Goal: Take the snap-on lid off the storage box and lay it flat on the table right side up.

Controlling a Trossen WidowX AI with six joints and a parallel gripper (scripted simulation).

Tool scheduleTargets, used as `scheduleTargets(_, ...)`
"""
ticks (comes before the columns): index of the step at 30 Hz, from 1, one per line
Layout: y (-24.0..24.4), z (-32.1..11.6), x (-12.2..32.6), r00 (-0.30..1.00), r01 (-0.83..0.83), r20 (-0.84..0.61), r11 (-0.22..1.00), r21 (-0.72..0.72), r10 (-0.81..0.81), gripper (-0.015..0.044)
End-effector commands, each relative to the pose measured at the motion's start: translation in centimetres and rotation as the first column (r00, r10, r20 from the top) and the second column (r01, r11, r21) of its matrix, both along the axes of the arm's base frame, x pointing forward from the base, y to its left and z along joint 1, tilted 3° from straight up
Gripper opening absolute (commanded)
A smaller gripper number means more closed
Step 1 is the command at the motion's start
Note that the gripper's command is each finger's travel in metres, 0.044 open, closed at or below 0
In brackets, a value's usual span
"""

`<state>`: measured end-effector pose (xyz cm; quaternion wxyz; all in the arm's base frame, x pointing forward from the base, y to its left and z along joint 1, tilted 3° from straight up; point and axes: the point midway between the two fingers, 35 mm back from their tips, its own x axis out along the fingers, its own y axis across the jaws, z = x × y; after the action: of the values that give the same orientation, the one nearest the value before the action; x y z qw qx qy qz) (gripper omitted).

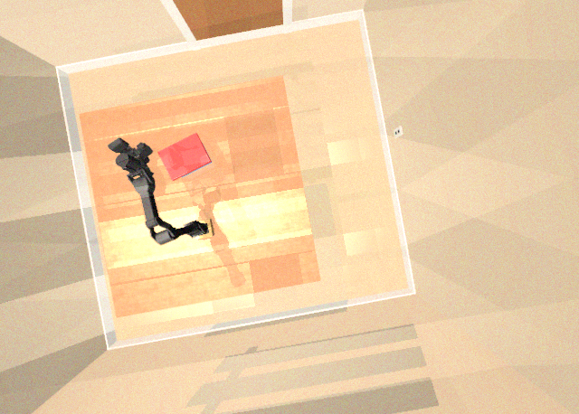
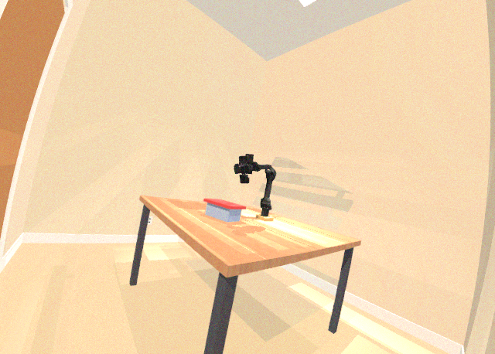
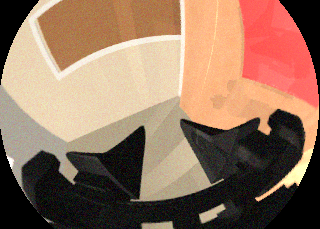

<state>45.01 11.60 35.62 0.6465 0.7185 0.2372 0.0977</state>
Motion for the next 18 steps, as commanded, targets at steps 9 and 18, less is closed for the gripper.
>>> scheduleTargets(9,-12.4,-8.0,-8.1,0.971,0.107,-0.185,0.965,-0.240,-0.153,0.0235)
scheduleTargets(18,-17.8,-14.8,-17.3,0.908,0.137,-0.335,0.934,-0.331,-0.252,0.0235)
